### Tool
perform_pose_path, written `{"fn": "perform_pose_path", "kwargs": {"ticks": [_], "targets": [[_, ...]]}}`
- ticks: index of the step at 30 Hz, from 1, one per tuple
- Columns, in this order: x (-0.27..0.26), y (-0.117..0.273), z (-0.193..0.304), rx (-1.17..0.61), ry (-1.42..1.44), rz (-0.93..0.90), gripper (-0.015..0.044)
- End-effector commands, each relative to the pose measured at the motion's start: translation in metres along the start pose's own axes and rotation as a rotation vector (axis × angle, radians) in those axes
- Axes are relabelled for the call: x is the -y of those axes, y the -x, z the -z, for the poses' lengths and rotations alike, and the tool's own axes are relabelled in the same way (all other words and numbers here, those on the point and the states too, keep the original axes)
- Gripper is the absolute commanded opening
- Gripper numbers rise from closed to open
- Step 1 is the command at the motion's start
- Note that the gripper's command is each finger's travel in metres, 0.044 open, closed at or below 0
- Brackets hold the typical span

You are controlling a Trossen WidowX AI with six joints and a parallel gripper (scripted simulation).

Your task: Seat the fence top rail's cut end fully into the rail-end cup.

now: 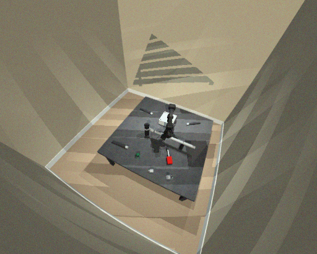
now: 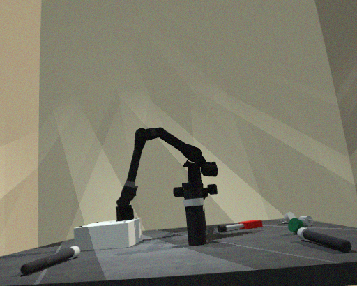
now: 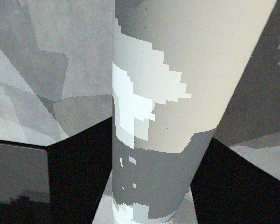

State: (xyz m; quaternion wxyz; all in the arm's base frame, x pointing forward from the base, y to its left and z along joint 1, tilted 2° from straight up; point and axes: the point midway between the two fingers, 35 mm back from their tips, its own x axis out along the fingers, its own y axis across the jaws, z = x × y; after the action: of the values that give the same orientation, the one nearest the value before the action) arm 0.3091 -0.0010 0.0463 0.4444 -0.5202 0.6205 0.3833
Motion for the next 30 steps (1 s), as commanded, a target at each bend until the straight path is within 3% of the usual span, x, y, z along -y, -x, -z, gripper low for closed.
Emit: {"fn": "perform_pose_path", "kwargs": {"ticks": [1,30], "targets": [[0.000,-0.001,0.000,0.002,0.000,-0.001,0.0000],[0.009,0.010,0.002,0.002,0.000,-0.001,0.0000]]}}
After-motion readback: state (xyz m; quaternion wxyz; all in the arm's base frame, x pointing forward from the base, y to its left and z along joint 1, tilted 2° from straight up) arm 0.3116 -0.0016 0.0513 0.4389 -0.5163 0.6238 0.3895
